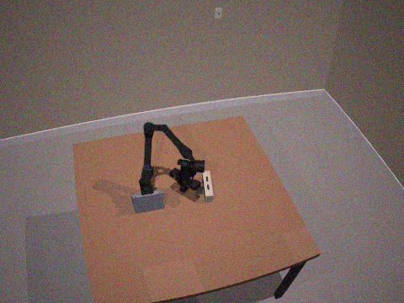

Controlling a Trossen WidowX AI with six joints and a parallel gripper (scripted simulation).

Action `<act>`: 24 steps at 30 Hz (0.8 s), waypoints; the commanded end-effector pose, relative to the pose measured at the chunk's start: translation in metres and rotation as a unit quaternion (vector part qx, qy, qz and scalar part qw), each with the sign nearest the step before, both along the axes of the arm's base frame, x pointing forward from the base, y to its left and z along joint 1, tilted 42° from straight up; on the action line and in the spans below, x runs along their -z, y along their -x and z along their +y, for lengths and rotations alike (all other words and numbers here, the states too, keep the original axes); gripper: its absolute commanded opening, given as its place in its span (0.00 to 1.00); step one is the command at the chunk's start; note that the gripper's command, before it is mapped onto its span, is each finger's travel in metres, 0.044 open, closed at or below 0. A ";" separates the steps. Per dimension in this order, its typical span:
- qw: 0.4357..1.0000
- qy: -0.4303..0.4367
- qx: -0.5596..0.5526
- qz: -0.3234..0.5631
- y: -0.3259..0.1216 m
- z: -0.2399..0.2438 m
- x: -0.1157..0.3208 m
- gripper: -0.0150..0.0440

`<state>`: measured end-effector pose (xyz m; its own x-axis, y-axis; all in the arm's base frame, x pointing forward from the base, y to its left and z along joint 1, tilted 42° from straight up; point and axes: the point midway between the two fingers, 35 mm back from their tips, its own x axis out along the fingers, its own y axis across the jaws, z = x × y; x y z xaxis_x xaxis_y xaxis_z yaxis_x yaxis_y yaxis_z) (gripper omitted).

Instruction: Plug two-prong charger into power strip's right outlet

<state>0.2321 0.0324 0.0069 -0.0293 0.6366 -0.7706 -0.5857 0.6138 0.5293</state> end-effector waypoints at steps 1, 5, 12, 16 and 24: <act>1.000 -0.003 0.024 0.017 -0.003 0.001 0.001 0.25; 0.998 -0.004 0.045 0.036 -0.004 0.002 0.002 0.25; 0.994 -0.005 0.082 0.070 -0.006 0.004 0.005 0.25; 0.991 -0.006 0.103 0.089 -0.007 0.005 0.007 0.25; 0.981 -0.007 0.145 0.128 -0.009 0.007 0.010 0.25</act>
<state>0.2384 0.0386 -0.0030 -0.0408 0.6523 -0.7569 -0.2767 0.7205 0.6358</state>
